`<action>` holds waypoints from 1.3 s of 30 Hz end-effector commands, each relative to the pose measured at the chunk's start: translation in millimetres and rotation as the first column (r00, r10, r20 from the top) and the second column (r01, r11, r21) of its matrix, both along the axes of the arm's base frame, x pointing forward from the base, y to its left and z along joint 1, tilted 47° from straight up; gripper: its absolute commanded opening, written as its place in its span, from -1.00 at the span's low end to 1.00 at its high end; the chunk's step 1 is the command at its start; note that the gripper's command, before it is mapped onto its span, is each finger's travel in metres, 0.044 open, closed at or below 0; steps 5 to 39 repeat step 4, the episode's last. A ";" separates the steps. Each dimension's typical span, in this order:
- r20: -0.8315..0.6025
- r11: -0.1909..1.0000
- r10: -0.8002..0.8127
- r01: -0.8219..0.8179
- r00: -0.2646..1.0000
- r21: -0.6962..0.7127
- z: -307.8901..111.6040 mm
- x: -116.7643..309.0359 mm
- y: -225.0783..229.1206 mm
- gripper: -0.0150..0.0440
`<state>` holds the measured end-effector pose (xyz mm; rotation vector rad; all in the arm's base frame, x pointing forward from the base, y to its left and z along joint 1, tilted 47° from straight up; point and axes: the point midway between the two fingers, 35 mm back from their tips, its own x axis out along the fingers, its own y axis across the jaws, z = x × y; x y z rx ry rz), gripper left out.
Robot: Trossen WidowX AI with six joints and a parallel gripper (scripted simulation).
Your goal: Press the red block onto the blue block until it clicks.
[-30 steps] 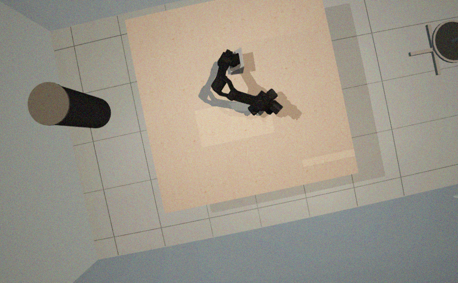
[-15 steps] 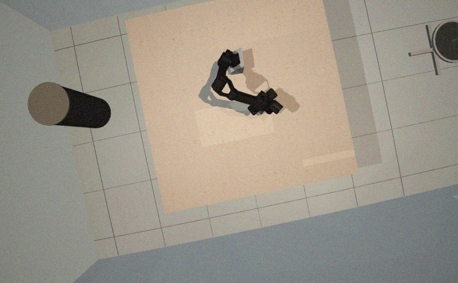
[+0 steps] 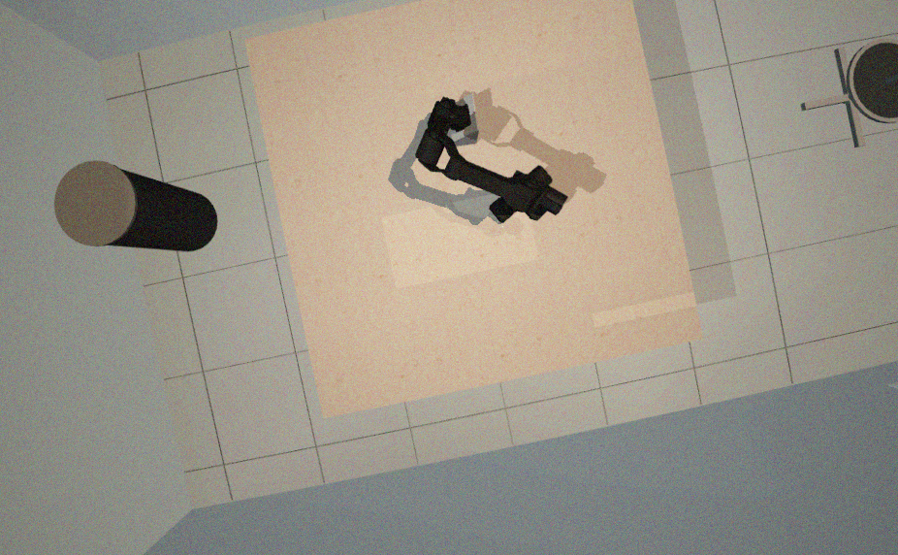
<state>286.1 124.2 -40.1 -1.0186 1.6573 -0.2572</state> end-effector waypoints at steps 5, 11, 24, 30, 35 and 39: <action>0.004 1.000 -0.004 0.004 1.000 0.007 3.2 0.1 3.8 0.25; 0.004 1.000 -0.004 0.004 1.000 0.007 3.2 0.1 3.8 0.25; 0.004 1.000 -0.004 0.004 1.000 0.007 3.2 0.1 3.8 0.25; 0.004 1.000 -0.004 0.004 1.000 0.007 3.2 0.1 3.8 0.25; 0.004 1.000 -0.004 0.004 1.000 0.007 3.2 0.1 3.8 0.25; 0.004 1.000 -0.004 0.004 1.000 0.007 3.2 0.1 3.8 0.25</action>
